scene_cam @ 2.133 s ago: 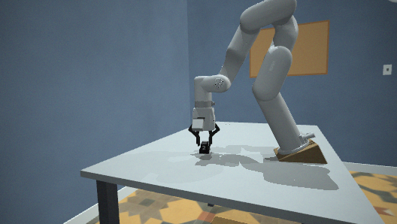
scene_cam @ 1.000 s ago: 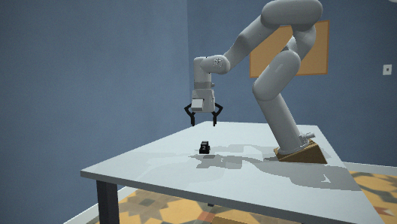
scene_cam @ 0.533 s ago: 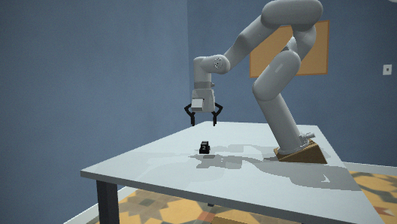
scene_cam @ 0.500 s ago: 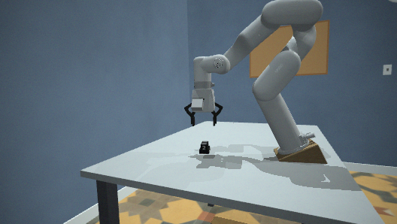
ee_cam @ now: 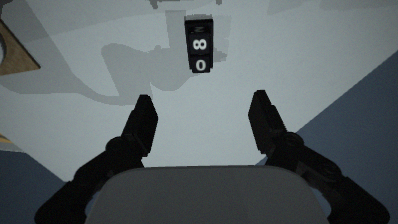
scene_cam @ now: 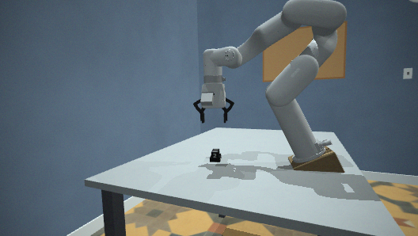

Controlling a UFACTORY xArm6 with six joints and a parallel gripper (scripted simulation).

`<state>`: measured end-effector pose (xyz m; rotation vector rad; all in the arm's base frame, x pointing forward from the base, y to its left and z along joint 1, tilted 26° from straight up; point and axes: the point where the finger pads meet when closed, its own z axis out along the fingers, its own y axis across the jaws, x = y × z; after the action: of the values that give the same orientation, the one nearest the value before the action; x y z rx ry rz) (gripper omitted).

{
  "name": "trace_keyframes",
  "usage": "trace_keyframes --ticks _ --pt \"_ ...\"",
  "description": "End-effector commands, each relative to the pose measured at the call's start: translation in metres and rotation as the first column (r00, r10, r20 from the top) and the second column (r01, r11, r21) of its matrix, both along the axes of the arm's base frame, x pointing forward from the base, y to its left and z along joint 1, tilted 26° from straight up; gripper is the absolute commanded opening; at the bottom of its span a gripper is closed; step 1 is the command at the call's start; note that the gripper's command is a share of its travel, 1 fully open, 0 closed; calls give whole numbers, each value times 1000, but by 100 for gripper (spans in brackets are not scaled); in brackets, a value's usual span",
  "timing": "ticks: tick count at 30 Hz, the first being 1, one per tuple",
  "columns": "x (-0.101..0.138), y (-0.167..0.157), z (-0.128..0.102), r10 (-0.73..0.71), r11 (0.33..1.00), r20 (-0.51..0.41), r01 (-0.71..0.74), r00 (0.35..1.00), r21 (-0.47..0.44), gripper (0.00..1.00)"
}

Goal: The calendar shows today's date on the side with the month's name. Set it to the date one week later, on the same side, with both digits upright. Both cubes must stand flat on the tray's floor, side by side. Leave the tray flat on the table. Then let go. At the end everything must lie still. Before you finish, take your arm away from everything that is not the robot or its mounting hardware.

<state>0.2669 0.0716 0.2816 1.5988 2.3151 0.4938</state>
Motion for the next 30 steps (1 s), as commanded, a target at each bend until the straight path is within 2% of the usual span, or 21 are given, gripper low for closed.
trace_keyframes --ticks 1,8,30 --pt "-5 -2 11 0 1000 0 0 1000 0 100" --pt "-12 -3 24 0 1000 0 0 1000 0 100" --pt "-12 -3 25 0 1000 0 0 1000 0 100"
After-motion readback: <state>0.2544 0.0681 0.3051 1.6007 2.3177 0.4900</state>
